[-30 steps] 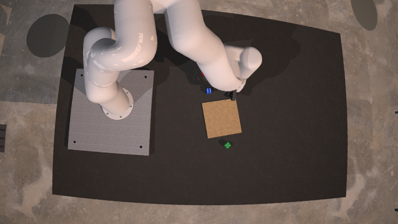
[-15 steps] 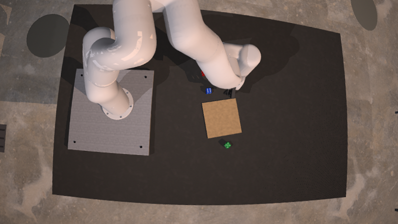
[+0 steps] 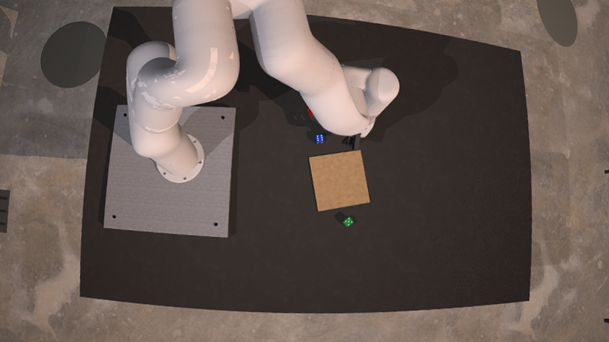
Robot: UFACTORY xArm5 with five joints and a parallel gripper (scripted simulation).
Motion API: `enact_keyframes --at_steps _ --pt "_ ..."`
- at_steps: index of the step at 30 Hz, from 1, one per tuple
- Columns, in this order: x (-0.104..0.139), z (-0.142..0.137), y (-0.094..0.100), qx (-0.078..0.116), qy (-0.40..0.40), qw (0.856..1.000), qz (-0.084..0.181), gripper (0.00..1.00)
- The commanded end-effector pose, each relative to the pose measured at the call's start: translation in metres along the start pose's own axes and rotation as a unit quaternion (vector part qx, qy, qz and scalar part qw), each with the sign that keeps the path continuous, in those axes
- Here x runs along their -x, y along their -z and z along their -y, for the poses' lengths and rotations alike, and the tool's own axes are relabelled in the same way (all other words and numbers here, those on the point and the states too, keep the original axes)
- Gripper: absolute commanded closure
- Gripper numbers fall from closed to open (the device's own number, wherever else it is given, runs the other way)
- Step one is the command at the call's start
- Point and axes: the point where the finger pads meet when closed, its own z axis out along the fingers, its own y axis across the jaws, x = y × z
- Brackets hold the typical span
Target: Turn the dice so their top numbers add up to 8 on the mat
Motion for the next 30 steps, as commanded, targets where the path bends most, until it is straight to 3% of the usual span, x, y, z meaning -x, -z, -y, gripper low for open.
enact_keyframes --at_steps 1,17,30 --pt "0.001 0.0 0.001 0.0 0.0 1.0 0.002 0.0" --pt "0.001 -0.003 0.001 0.0 0.0 1.0 0.002 0.0" --pt "-0.013 -0.053 0.005 -0.002 0.0 1.0 0.005 0.0"
